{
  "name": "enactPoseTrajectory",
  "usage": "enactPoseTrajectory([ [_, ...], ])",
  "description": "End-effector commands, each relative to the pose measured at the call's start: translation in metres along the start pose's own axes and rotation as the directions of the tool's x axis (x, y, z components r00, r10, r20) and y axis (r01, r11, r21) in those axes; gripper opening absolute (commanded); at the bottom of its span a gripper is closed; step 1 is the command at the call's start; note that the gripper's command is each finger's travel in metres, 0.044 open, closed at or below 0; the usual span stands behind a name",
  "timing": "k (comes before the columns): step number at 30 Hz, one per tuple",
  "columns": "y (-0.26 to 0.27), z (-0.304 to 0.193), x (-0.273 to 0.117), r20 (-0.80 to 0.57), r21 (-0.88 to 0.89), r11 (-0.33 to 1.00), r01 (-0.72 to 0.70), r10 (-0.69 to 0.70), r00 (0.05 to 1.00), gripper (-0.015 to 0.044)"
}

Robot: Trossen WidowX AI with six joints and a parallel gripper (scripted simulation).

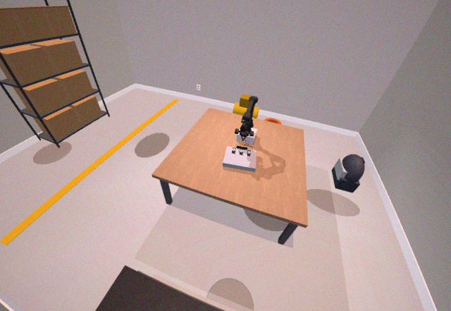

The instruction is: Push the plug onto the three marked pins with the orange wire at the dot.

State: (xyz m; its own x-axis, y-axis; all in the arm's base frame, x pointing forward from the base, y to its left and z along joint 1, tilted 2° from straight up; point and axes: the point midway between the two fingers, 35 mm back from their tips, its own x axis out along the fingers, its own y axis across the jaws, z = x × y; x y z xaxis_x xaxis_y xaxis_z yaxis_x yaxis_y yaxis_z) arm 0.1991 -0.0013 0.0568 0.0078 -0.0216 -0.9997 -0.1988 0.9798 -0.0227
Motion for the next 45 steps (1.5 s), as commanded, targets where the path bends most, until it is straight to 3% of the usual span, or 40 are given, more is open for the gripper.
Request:
enactPoseTrajectory([
  [1, 0.001, -0.003, 0.007, -0.003, 0.007, 1.0, 0.002, -0.002, 1.0, 0.0],
  [10, 0.001, -0.004, 0.041, -0.003, 0.008, 1.0, 0.002, -0.002, 1.0, 0.0],
  [24, 0.004, 0.033, 0.034, -0.001, 0.008, 1.0, 0.002, -0.002, 1.0, 0.0],
  [45, 0.001, 0.042, 0.036, 0.0, 0.008, 1.0, 0.002, -0.002, 1.0, 0.0],
])
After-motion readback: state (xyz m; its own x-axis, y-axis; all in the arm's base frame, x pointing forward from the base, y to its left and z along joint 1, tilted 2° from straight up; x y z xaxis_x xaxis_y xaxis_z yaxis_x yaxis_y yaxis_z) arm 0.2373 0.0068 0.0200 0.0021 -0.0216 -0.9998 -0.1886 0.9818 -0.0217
